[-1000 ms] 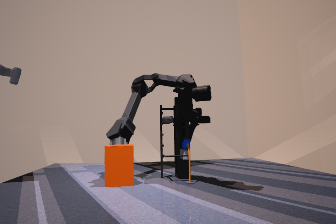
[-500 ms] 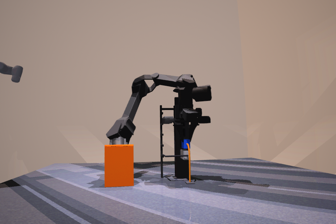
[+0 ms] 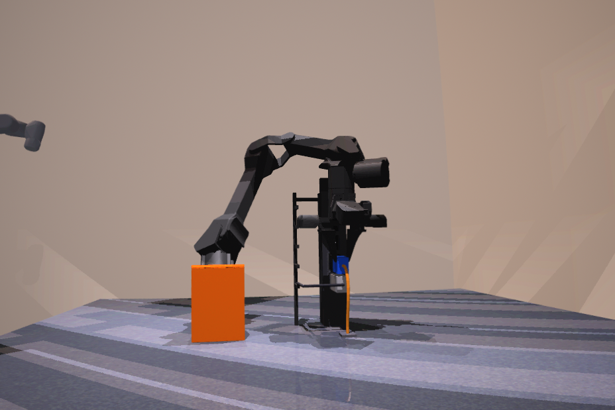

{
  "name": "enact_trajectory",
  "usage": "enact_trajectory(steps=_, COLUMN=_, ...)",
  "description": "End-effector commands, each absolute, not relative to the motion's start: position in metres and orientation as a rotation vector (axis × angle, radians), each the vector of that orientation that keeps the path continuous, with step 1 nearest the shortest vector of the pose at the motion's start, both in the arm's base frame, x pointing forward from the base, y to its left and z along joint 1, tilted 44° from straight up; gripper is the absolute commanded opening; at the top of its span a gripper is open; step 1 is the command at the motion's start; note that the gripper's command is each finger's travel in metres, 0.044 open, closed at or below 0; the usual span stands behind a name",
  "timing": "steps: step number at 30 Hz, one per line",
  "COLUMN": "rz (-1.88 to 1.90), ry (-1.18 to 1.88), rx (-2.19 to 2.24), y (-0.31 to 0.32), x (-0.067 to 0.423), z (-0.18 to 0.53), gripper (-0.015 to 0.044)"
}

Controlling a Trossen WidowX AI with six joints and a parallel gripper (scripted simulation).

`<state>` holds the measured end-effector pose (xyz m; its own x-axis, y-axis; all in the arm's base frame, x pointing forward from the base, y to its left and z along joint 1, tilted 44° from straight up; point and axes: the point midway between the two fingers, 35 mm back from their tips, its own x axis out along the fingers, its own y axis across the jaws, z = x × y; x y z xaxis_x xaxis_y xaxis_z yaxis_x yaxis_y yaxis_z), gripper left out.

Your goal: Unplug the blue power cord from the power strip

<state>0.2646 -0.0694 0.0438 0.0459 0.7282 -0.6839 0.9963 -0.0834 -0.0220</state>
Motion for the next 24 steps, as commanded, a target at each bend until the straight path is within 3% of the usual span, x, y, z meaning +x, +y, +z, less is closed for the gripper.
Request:
enact_trajectory(steps=1, rz=-0.821, ry=1.677, rx=1.830, y=-0.097, x=0.262, z=0.029, gripper=0.0000)
enact_trajectory(steps=12, rz=-0.822, ry=1.676, rx=1.831, y=-0.111, x=0.259, z=0.019, gripper=0.0000)
enact_trajectory(steps=24, rz=-0.819, ry=1.680, rx=1.835, y=-0.102, x=0.260, z=0.022, gripper=0.0315)
